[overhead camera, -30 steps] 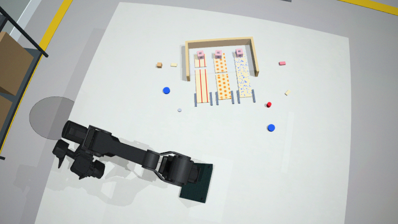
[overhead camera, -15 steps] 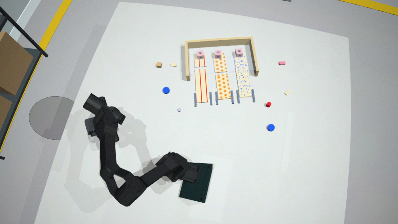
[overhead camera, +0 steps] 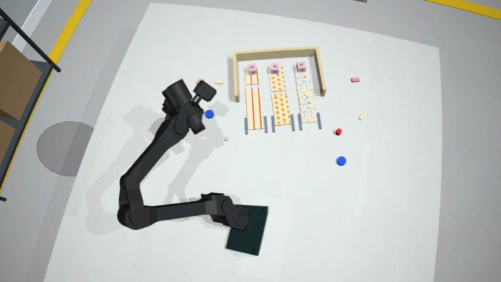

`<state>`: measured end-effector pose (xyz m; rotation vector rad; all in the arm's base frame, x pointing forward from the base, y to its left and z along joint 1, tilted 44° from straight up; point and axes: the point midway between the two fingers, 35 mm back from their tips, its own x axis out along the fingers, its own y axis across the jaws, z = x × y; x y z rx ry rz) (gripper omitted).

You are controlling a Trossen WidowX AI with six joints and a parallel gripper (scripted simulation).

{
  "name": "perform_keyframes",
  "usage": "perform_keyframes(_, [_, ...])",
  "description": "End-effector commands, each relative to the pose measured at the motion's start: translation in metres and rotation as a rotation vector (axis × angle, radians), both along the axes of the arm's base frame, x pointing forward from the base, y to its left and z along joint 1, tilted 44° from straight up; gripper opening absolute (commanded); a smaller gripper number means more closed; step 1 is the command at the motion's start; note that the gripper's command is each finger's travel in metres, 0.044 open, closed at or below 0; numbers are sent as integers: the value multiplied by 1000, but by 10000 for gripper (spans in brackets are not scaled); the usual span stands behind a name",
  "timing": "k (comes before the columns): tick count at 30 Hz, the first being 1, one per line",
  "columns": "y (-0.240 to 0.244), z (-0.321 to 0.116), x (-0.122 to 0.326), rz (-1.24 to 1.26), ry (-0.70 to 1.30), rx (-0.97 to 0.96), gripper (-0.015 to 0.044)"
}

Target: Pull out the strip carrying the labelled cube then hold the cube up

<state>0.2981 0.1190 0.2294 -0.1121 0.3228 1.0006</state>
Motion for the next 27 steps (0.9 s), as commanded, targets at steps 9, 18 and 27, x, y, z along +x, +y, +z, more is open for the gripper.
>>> perform_keyframes(9, [-191, -92, 29, -680, 500, 345, 400])
perform_keyframes(18, [-243, -118, 13, -866, 613, 494, 400])
perform_keyframes(27, [-255, -125, 35, -835, 669, 419, 269])
